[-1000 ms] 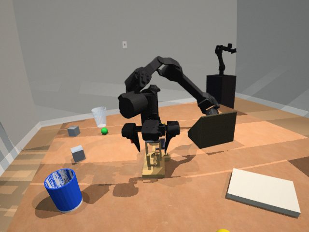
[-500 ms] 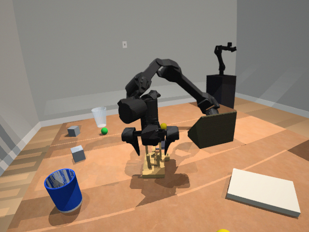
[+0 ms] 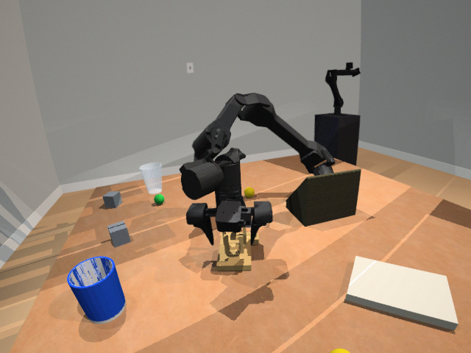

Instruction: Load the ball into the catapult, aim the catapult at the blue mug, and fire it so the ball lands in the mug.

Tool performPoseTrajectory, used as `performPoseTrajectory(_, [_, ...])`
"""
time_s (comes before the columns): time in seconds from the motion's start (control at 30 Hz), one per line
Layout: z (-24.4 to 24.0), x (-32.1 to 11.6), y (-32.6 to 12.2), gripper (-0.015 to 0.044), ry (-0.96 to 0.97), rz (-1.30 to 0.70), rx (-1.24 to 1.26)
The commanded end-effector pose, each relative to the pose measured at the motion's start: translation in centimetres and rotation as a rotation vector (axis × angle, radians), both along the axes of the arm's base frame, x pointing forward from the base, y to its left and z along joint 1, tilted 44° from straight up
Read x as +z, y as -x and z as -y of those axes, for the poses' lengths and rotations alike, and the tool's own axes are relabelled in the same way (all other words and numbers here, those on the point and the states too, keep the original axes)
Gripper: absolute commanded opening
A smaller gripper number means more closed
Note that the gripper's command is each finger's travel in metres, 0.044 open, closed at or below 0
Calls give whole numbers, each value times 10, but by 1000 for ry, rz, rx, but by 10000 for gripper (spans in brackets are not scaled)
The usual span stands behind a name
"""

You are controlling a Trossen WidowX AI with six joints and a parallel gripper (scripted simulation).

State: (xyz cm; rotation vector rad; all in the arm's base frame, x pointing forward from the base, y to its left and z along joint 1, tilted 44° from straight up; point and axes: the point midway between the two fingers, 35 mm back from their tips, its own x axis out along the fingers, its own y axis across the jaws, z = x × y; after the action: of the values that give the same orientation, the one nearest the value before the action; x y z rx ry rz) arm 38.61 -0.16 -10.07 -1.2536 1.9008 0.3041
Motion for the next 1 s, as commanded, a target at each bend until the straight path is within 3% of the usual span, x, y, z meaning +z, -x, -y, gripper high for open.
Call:
performPoseTrajectory(0.0, [8, -8, 6, 440, 8, -17, 2])
performPoseTrajectory(0.5, [13, -13, 8, 440, 9, -17, 2])
performPoseTrajectory(0.87, [11, -11, 5, 151, 3, -6, -3])
performPoseTrajectory(0.97, [11, -11, 5, 131, 3, -6, -3])
